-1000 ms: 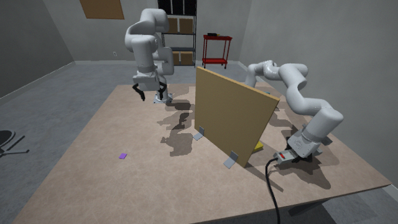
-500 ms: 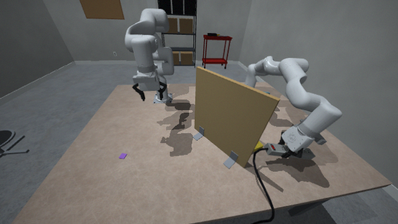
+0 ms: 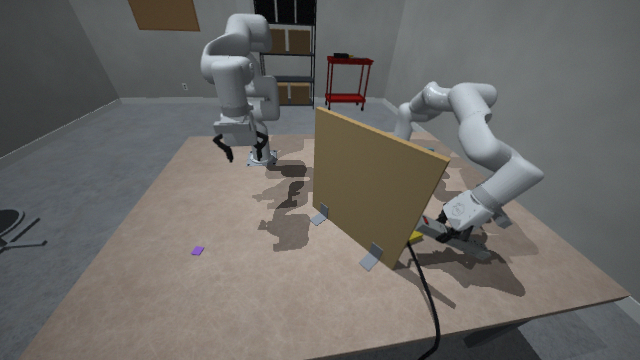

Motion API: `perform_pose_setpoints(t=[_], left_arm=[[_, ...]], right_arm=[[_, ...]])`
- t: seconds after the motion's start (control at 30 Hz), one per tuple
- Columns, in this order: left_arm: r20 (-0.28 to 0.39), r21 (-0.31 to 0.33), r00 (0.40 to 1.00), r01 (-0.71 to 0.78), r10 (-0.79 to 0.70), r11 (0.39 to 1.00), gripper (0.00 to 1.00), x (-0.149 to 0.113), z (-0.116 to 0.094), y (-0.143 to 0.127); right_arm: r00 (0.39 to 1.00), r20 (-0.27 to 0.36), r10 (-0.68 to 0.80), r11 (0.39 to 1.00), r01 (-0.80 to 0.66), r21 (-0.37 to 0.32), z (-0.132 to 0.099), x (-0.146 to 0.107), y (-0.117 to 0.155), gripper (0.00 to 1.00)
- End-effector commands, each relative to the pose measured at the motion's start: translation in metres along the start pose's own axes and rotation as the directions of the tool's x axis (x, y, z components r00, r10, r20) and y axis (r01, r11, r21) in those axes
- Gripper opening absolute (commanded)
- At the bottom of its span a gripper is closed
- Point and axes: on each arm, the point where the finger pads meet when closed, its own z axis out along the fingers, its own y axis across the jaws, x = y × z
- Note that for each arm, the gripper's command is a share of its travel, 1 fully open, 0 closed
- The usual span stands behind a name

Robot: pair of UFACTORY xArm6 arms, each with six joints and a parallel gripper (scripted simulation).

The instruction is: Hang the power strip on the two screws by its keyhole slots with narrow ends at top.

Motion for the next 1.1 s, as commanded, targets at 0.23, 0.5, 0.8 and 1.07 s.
perform_pose_setpoints(t=[0.23, 0.5, 0.8, 1.07], left_arm=[[0.135, -0.036, 0.981, -0.133, 0.136, 0.991, 0.00, -0.044, -0.005, -0.016], [0.223, -0.068, 0.949, -0.213, 0.223, 0.975, 0.00, -0.074, -0.007, -0.031], [0.305, -0.118, 0.903, -0.280, 0.303, 0.953, 0.00, -0.100, -0.008, -0.047], [0.386, -0.224, 0.824, -0.352, 0.415, 0.909, 0.00, -0.137, -0.016, -0.066]], right_arm=[[1.000, -0.005, 0.000, 1.000, 0.000, 0.000, -0.002, 0.001, 0.000, 1.00], [1.000, -0.005, 0.000, 1.000, 0.000, 0.000, -0.002, 0.001, 0.000, 1.00], [1.000, -0.005, 0.000, 1.000, 0.000, 0.000, -0.002, 0.001, 0.000, 1.00], [1.000, -0.005, 0.000, 1.000, 0.000, 0.000, -0.002, 0.001, 0.000, 1.00]])
